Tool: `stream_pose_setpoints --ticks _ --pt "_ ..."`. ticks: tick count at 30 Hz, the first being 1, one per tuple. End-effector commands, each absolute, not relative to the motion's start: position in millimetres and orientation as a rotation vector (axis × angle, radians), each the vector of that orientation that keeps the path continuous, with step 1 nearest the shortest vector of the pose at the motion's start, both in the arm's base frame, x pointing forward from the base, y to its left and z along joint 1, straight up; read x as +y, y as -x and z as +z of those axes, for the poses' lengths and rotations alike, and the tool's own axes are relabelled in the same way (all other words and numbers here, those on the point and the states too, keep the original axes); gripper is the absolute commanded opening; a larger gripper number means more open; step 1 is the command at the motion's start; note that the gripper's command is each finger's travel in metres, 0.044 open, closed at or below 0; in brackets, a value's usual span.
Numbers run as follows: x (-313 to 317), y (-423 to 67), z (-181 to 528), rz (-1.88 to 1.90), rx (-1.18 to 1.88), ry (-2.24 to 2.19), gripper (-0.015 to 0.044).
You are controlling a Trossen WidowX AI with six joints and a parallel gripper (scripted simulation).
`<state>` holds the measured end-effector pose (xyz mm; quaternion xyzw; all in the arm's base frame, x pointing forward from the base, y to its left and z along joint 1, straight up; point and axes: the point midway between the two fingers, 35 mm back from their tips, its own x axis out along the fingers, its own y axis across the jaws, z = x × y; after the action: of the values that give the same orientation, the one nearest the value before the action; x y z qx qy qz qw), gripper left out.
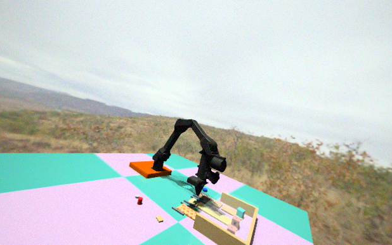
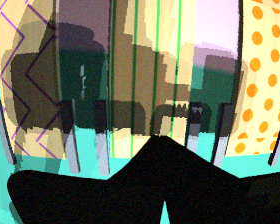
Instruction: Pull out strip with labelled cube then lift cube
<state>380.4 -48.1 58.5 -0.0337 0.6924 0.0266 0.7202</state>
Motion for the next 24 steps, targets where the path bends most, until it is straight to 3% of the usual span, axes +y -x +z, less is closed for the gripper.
stream_pose_setpoints --ticks 1,24 --pt "-46.8 -379.3 49.1 0.065 1.534 0.074 0.0000" --pt "-45.4 -375.8 22.2 0.065 1.534 0.074 0.0000"
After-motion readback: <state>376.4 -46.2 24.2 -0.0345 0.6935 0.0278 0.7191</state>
